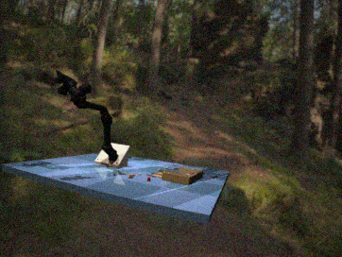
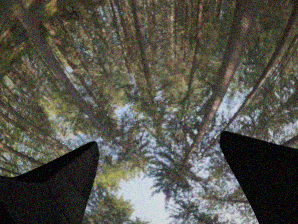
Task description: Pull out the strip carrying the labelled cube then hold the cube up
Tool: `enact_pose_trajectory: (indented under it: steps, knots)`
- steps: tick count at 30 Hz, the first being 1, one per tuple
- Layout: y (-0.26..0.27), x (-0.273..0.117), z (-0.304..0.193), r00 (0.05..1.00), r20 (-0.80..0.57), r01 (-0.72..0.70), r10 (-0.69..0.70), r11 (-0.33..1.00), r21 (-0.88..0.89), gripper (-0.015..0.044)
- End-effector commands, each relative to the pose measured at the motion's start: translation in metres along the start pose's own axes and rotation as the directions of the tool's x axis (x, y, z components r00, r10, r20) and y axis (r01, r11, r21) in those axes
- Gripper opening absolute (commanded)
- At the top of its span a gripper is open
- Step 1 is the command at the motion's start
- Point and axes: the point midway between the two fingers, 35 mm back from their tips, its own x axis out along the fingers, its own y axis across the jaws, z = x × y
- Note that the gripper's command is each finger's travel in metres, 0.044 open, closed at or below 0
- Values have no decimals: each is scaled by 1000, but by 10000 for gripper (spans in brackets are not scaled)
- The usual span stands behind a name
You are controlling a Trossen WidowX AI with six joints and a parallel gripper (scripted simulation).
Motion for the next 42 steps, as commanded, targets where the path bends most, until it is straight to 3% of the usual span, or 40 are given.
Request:
enact_pose_trajectory:
  steps: [1, 7, 13, 20, 26, 34, 42]
  knots:
    - [-1, -1, 2, 1000, 7, 4, -4, 1000, -6, 400]
    - [-34, -32, 61, 967, 218, 174, -131, 966, -193, 400]
    - [-75, -91, 112, 858, 417, 447, -299, 836, -319, 400]
    - [-119, -183, 141, 648, 572, 748, -504, 561, -353, 400]
    - [-142, -275, 139, 420, 628, 904, -655, 240, -353, 400]
    - [-142, -408, 106, 72, 621, 891, -781, -229, -392, 400]
    - [-99, -530, 44, -272, 525, 626, -806, -563, -539, 400]
